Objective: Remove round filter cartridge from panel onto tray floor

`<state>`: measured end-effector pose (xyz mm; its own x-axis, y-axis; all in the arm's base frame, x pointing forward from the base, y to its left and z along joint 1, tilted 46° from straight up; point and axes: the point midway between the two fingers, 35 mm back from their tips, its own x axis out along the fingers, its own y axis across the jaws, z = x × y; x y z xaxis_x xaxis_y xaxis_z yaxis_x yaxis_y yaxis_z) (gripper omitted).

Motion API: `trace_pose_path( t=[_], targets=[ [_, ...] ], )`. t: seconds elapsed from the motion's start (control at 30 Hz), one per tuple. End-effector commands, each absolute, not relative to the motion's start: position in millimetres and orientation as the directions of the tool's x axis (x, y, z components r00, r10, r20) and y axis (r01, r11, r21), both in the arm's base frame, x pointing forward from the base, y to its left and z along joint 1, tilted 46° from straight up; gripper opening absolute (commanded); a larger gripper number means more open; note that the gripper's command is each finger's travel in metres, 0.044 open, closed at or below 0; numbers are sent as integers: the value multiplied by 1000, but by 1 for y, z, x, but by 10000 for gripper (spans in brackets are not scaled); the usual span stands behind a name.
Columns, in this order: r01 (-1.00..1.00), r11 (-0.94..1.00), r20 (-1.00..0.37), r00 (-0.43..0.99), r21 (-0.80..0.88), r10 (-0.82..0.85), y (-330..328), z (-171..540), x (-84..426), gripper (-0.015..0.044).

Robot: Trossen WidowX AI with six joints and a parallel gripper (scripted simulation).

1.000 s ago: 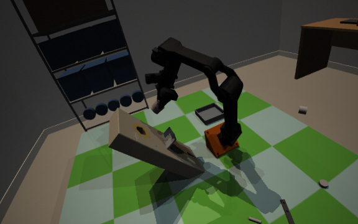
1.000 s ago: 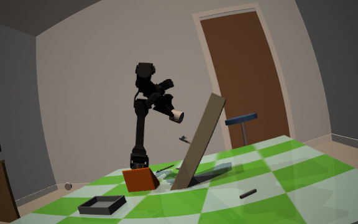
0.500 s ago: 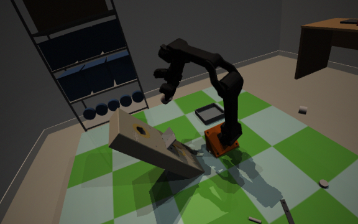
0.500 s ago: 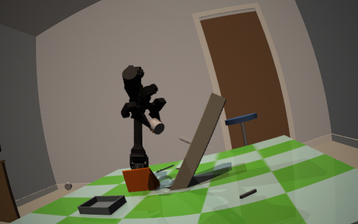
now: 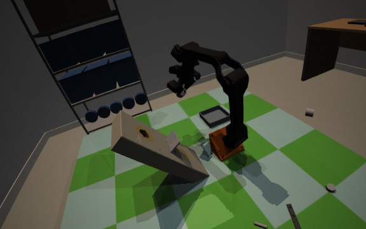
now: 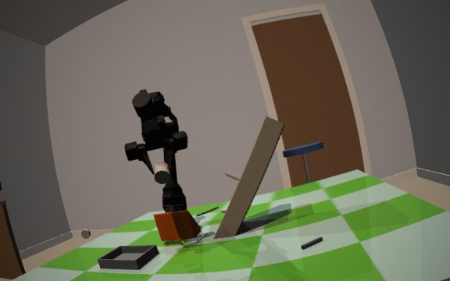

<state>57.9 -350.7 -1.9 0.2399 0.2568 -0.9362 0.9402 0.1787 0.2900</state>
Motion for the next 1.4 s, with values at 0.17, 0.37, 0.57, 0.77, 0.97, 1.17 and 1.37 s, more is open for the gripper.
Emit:
trace_pose_path(
  t=[0.17,0.37,0.57,0.77,0.97,1.17,1.37],
  targets=[
    [963,125,-951,204,238,232,-350,-15,41,0],
    [987,37,-965,146,158,218,-339,-39,8,0],
    [996,-48,-974,79,70,211,-323,-62,-22,0],
    [990,-138,-976,12,-18,219,-301,-83,-54,0],
    [968,-229,-969,-52,-108,240,-274,-101,-84,0],
    [934,-303,-958,-105,-187,267,-246,-113,-107,0],
    [933,-306,-958,-107,-189,267,-240,-120,-107,0]
  ],
)
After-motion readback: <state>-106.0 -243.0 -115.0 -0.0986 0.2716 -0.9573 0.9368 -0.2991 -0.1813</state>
